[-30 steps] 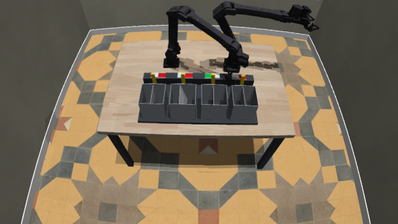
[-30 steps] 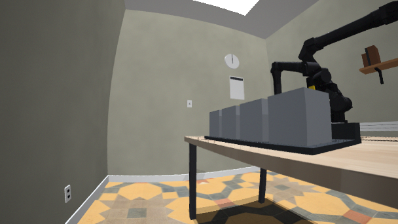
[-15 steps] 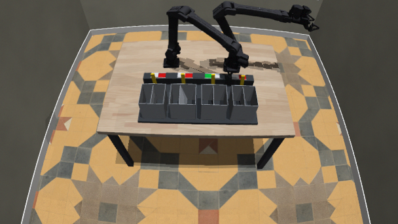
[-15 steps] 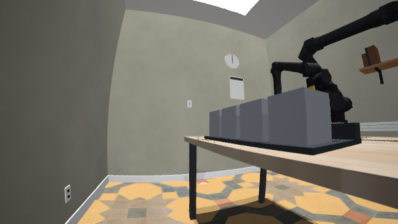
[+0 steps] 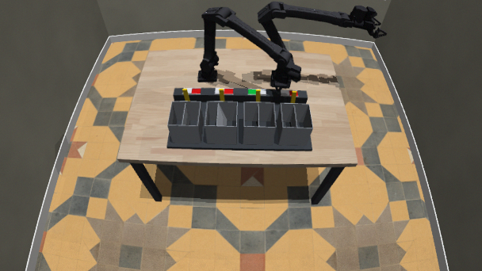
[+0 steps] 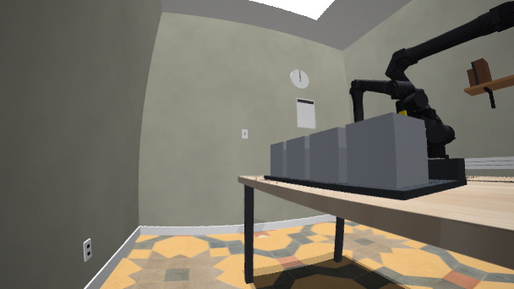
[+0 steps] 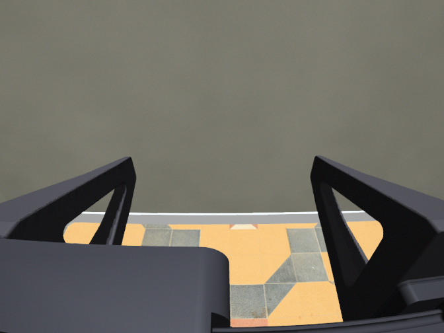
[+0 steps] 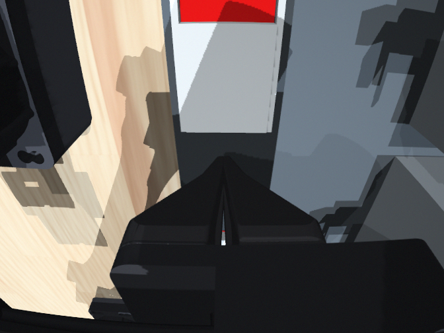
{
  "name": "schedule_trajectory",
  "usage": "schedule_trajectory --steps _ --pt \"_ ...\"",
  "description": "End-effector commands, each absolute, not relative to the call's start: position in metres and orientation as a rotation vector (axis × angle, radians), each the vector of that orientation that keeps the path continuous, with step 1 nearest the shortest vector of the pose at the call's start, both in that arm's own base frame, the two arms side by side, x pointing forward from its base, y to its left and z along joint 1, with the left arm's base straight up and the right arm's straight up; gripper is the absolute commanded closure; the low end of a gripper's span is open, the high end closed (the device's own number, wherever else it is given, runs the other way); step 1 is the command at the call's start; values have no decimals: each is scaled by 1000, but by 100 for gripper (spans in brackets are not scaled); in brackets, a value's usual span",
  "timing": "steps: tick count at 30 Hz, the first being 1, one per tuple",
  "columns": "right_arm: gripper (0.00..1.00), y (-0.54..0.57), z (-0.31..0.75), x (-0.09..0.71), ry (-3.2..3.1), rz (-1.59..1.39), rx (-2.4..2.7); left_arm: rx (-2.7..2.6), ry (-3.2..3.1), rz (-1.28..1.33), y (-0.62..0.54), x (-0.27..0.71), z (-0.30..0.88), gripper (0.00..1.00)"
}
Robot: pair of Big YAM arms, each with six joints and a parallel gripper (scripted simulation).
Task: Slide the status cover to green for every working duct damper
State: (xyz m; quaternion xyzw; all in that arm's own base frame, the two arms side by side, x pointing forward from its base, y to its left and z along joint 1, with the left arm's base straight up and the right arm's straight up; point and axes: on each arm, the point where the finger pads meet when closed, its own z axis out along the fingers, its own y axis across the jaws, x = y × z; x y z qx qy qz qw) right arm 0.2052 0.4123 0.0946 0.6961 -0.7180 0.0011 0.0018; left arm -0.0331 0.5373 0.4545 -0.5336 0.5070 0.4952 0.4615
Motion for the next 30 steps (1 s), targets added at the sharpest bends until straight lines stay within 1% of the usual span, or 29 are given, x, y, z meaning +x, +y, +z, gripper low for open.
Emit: schedule_trajectory --steps 1,30 --pt "100 433 108 222 -2301 -21 2200 -1248 1183 1248 544 -29 501 0" --pt "100 428 104 221 -2289 -15 2197 -1248 1183 1248 544 -29 501 0"
